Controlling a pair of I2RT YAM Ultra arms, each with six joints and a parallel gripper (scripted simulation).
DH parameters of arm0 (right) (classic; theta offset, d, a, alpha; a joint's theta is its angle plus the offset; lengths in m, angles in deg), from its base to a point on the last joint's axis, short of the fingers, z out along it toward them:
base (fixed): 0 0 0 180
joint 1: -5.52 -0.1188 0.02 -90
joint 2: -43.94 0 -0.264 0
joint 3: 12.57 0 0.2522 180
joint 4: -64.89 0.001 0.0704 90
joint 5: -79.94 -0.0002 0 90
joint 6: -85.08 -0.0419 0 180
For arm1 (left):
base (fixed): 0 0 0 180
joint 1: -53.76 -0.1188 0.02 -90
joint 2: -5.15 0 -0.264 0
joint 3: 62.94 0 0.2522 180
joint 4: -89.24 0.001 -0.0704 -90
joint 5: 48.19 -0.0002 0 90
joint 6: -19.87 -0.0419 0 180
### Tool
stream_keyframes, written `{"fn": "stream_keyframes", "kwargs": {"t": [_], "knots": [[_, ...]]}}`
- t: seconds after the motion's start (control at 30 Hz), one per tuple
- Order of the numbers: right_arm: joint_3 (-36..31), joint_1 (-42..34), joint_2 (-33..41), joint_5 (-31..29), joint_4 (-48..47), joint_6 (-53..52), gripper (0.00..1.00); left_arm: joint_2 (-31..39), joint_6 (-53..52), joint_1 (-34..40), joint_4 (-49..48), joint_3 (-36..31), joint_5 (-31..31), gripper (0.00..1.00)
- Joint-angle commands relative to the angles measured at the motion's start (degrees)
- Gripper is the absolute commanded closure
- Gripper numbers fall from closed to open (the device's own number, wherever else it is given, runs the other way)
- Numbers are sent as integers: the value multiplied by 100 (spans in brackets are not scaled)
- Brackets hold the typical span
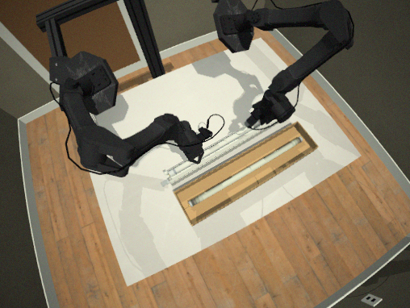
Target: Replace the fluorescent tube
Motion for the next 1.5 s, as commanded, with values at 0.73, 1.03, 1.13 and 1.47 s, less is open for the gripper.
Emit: {"fn": "stream_keyframes", "kwargs": {"t": [0.73, 1.03, 1.13, 1.47], "knots": [[81, -141, 133, 88, 127, -46, 89, 90, 20, 146, 72, 125, -77, 89], [215, -143, 268, -40, 735, -328, 89, -68, 177, 139, 569, 296, -96, 89], [283, -144, 305, -22, 1026, -460, 89, -60, 243, 134, 799, 404, -113, 89], [464, -145, 361, 29, 1408, -626, 89, 105, 310, 122, 1055, 625, -139, 89]]}}
